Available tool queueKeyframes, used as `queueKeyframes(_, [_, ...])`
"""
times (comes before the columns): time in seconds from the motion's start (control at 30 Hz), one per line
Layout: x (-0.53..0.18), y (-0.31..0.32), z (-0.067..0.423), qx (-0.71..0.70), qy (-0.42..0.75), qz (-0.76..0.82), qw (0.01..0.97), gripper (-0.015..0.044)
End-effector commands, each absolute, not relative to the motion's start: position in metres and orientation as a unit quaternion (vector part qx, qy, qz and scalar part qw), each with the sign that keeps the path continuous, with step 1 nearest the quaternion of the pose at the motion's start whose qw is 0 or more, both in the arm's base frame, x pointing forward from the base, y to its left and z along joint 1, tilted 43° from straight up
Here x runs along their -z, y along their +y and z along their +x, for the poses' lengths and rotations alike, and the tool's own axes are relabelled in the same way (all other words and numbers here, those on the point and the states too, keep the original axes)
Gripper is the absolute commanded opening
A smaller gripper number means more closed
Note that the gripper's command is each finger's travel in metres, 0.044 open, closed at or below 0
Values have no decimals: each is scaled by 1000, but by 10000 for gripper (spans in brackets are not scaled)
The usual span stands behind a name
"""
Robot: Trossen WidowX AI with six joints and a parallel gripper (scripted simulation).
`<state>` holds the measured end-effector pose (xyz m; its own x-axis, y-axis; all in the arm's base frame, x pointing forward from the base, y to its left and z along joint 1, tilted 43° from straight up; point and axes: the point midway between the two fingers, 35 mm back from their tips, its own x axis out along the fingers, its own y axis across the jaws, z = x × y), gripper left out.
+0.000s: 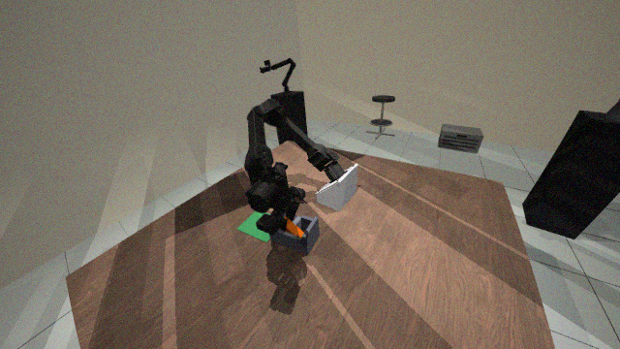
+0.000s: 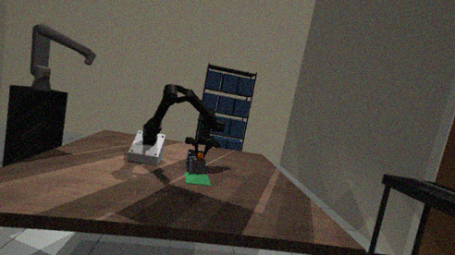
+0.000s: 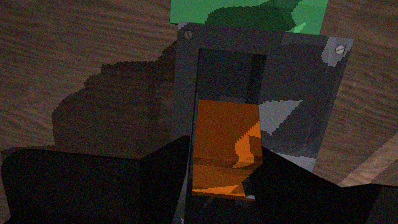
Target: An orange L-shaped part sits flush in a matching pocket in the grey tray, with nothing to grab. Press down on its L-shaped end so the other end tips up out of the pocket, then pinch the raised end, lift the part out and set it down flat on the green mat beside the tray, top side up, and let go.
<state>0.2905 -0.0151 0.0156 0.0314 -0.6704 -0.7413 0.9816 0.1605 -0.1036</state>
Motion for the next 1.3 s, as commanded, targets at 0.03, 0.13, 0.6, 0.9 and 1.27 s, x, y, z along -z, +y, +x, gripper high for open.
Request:
queueKeyframes(0.03, [-16,-15,291,607,340,229,681,128])
queueKeyframes(0.13, [-16,-15,291,607,340,229,681,108])
queueKeyframes(0.6, [-20,-11,290,606,341,228,681,0])
queueKeyframes(0.9, [-30,-2,289,606,342,225,682,0])
queueKeyframes(1.27, [-42,10,288,606,342,224,682,0])
